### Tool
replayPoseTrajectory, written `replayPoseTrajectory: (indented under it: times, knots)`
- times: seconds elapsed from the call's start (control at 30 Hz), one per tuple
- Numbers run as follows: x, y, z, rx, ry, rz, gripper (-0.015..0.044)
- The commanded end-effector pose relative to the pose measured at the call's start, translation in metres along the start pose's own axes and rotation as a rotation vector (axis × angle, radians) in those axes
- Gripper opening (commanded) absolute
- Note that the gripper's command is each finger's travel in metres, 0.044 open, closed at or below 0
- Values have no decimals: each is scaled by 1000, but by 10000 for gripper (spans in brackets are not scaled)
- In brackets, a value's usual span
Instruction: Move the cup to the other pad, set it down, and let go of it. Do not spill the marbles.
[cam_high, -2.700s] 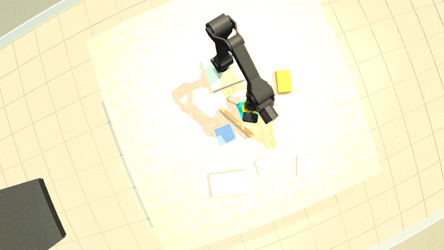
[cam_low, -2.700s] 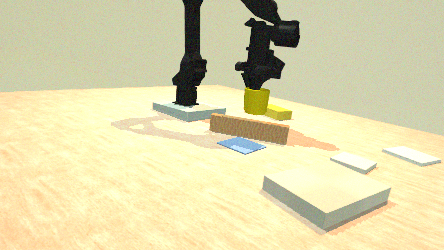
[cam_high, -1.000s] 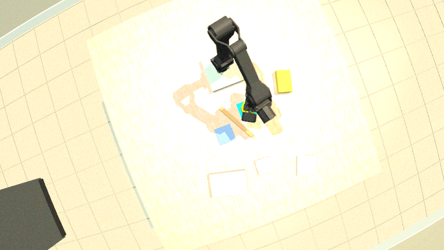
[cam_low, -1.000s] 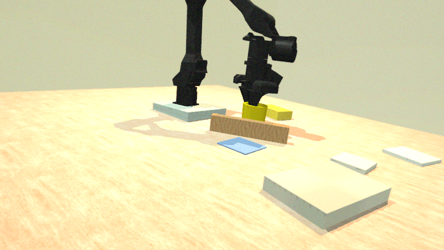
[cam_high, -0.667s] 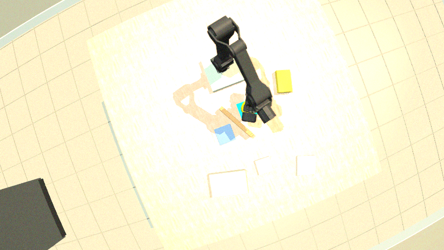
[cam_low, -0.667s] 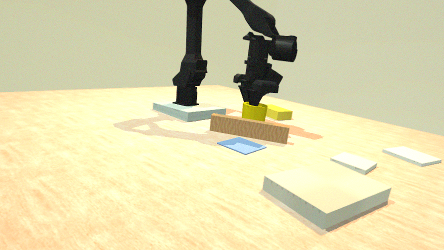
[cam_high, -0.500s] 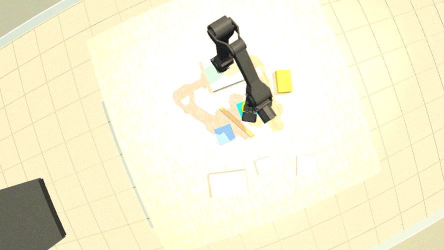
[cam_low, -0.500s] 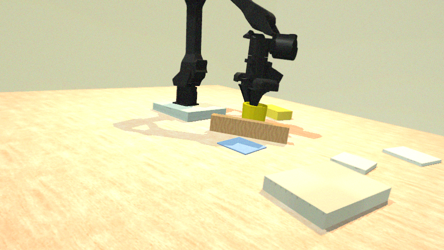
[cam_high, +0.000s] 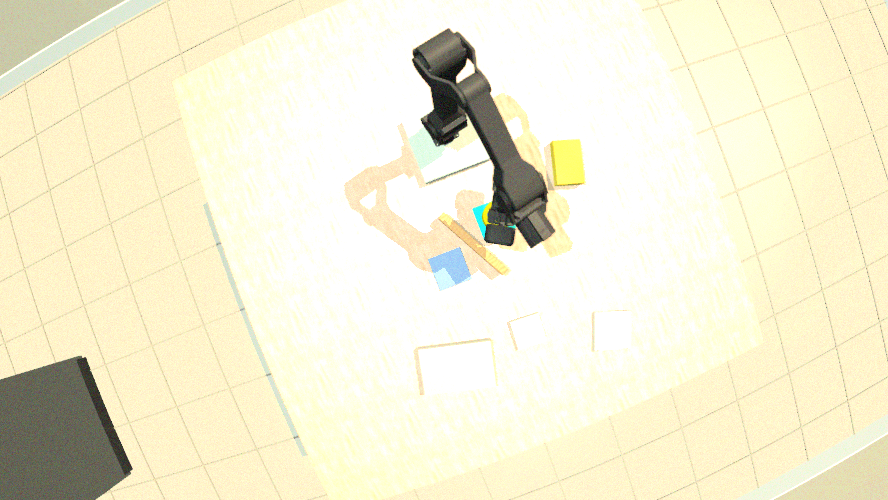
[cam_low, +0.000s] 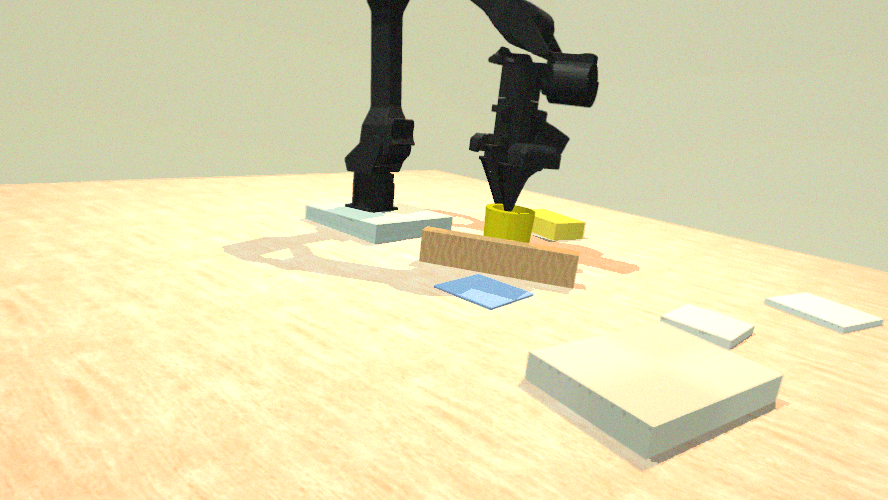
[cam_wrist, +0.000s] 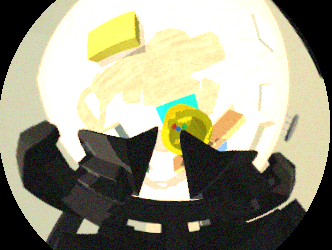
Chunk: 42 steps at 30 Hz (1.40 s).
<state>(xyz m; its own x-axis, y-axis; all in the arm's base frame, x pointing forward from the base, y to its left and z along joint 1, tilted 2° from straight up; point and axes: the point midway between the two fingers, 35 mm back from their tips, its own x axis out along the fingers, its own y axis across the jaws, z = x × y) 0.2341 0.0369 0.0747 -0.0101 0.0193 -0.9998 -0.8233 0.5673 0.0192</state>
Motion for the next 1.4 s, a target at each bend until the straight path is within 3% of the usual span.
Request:
replayPoseTrajectory:
  times: [0.0,0.57,0.93,1.37]
  knots:
    - [-6,0,0,0,-2,1,147]
    - [-26,-1,0,2,-2,2,147]
    - [-25,-1,0,5,0,0,435]
    - [-63,-3,1,3,-2,1,440]
